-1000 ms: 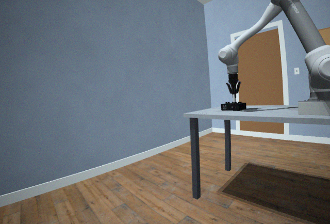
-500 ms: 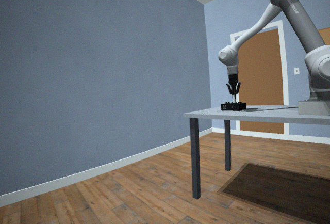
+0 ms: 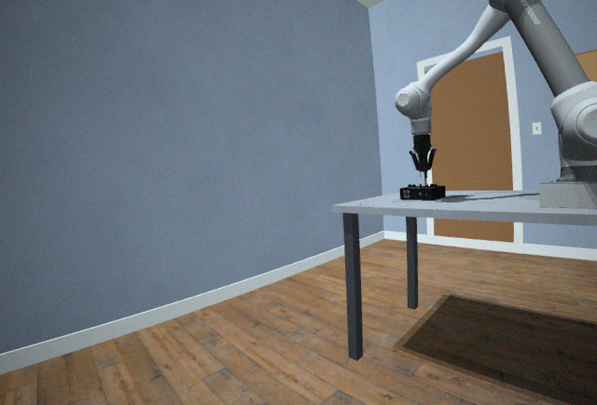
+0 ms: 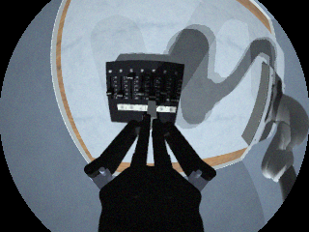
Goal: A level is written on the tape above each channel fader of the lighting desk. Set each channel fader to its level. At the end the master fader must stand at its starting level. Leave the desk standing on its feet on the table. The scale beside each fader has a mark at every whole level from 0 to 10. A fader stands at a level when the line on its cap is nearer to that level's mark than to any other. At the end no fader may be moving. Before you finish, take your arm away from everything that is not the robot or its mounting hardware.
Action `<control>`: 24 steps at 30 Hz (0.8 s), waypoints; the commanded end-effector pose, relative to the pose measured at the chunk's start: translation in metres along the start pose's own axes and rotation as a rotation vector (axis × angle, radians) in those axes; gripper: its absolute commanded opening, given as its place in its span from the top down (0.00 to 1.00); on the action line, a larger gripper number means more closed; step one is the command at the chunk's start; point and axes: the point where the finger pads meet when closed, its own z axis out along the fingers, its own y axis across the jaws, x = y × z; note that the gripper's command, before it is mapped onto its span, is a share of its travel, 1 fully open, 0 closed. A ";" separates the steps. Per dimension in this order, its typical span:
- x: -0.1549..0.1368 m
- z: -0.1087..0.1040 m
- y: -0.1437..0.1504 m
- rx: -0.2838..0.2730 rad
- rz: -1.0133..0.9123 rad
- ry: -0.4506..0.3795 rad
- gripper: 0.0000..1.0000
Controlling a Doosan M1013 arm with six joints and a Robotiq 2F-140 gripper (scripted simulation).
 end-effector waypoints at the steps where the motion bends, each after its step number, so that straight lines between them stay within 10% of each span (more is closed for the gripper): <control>1: 0.000 0.000 0.000 0.000 0.000 0.000 1.00; 24: 0.007 0.000 0.000 0.000 0.000 0.000 1.00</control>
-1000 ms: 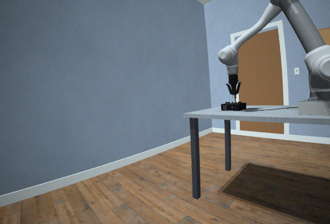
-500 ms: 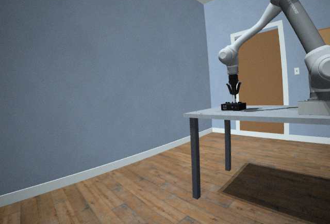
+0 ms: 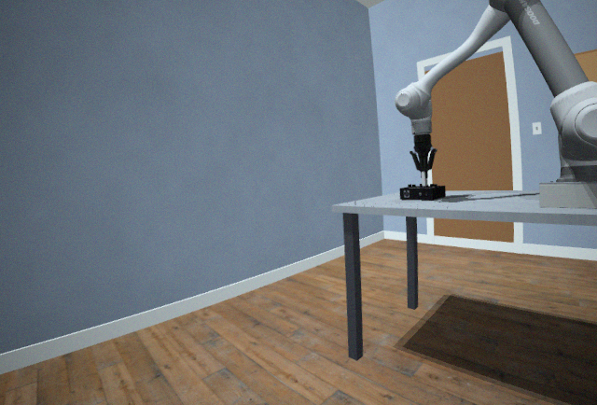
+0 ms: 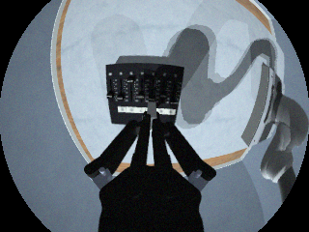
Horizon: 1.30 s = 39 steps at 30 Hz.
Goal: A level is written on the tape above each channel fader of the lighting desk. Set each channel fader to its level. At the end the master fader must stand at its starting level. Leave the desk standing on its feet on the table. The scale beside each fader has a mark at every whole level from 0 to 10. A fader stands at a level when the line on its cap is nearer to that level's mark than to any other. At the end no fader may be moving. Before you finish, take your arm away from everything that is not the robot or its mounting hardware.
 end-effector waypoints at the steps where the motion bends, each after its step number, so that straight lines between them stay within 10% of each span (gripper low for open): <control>1: 0.001 0.000 0.000 0.000 0.000 0.000 1.00; 39: 0.017 0.000 0.000 0.000 0.000 0.000 1.00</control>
